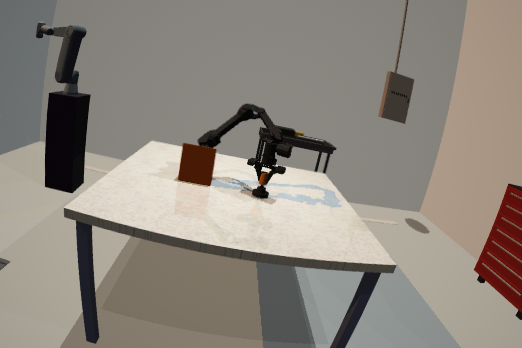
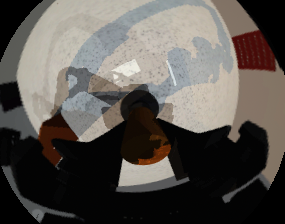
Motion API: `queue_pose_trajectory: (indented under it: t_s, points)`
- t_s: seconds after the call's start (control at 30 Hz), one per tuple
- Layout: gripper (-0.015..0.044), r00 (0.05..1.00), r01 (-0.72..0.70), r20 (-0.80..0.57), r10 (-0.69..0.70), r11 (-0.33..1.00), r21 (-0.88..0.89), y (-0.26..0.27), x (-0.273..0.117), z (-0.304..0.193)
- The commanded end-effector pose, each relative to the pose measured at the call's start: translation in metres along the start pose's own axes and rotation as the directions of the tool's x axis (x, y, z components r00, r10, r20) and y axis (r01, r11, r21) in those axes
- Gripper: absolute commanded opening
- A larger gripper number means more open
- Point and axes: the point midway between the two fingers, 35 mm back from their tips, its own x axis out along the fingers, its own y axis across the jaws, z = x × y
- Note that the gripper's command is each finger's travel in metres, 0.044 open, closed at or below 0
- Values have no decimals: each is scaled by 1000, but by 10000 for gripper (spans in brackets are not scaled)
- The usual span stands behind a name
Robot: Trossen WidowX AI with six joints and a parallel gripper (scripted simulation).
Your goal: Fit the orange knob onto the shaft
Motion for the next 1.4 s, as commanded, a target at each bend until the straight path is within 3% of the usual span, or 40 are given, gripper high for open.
queue_pose_trajectory:
  t_s: [0.0, 0.87, 1.1, 1.37]
  points:
    - [0, 1000, 2, -1, -2, 1000, -28, 0, 1, 0]
    - [0, 1000, 2, -1, -2, 1000, -28, 0, -2, 0]
    - [0, 1000, 1, -1, -2, 974, -225, -1, -1, 0]
    - [0, 1000, 1, -1, -2, 972, -235, 0, 2, 0]
